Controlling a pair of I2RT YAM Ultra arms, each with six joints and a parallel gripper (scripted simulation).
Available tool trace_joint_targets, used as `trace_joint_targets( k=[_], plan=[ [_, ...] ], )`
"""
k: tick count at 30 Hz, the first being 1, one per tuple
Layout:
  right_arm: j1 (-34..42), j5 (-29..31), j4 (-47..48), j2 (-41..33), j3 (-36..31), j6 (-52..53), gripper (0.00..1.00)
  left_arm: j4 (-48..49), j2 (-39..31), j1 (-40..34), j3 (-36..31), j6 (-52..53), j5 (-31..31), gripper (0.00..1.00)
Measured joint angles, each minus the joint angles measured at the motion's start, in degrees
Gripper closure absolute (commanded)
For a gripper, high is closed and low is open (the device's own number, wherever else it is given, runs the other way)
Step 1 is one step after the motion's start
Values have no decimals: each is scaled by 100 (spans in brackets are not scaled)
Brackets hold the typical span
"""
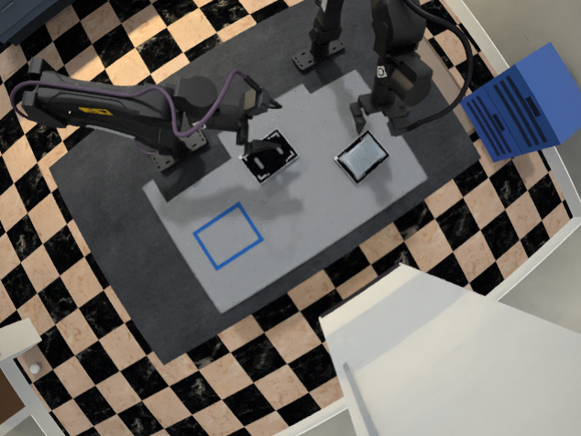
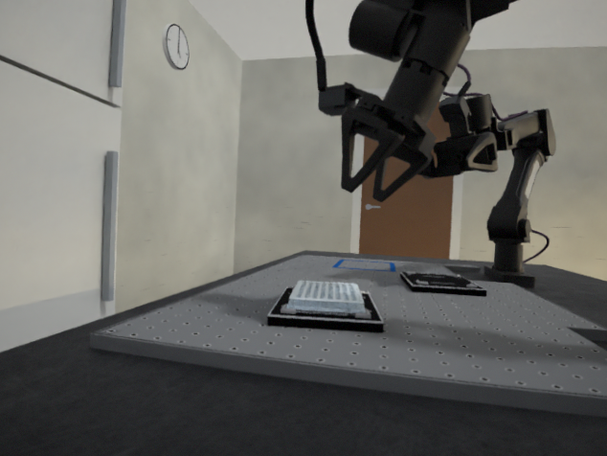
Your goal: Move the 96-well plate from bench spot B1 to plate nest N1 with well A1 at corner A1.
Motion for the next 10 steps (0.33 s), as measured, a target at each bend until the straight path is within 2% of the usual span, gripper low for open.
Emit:
trace_joint_targets(
  k=[10],
  plan=[
    [0,0,0,0,0,0,0,20,-2,0,-11,-46,-13,0]
  ],
)
